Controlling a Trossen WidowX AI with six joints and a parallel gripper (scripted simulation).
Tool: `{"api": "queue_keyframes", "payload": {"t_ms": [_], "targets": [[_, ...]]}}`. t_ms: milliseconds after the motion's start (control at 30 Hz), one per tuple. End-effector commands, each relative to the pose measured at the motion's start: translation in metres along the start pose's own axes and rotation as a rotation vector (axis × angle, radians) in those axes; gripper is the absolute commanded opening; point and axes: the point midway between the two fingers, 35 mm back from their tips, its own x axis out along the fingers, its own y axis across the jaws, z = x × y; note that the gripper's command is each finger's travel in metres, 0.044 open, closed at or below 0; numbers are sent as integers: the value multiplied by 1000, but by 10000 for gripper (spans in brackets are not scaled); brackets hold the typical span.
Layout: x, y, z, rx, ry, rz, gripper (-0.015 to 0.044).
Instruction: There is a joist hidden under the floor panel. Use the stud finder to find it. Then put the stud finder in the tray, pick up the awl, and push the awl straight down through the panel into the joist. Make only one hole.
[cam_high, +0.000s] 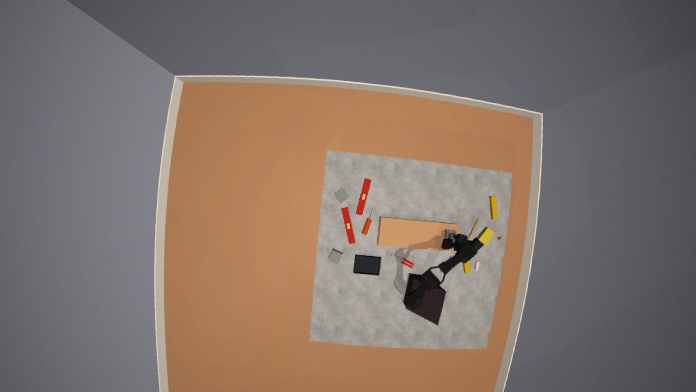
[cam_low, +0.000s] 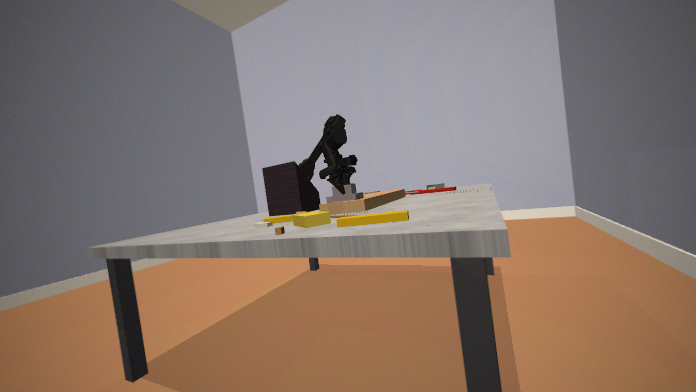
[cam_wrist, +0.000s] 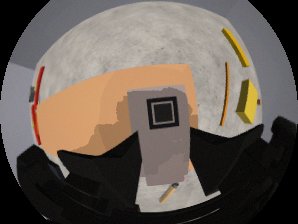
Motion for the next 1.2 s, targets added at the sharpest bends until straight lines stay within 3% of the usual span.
{"api": "queue_keyframes", "payload": {"t_ms": [0,1167], "targets": [[1,1,0,6,-9,2,0],[3,99,1,10,-8,7,0]]}}
